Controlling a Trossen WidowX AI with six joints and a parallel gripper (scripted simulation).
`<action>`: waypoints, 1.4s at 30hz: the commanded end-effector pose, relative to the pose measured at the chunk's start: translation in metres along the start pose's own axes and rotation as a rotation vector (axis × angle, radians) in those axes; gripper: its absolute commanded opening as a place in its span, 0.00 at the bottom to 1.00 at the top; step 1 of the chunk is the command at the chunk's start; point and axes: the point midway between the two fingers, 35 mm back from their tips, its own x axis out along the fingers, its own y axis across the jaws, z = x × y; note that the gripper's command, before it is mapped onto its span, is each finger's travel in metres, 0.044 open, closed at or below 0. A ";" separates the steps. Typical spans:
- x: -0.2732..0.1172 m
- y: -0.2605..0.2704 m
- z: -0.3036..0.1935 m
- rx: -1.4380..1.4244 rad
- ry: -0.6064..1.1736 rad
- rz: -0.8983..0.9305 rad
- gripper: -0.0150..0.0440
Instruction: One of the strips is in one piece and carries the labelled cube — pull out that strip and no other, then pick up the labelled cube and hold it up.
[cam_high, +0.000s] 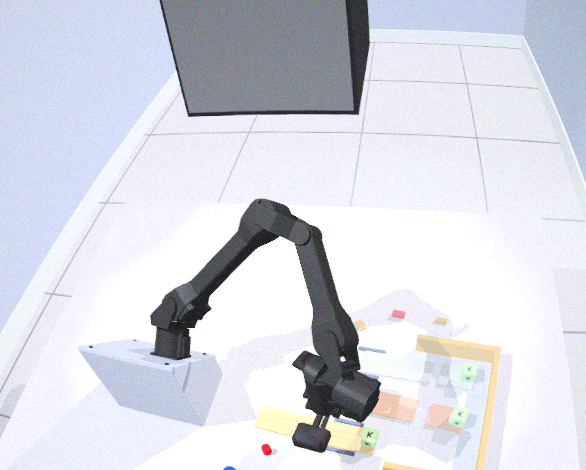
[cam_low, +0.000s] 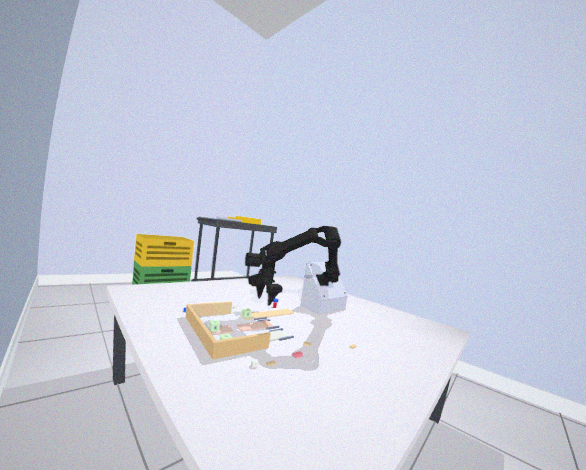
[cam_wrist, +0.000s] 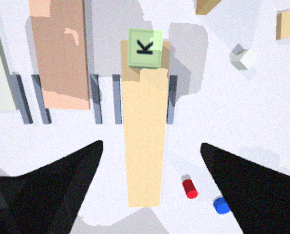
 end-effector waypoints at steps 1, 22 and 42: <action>-0.001 0.003 0.016 0.003 0.001 0.005 1.00; -0.007 0.012 0.084 0.000 -0.002 0.005 1.00; 0.022 0.012 0.085 0.000 -0.002 0.005 0.68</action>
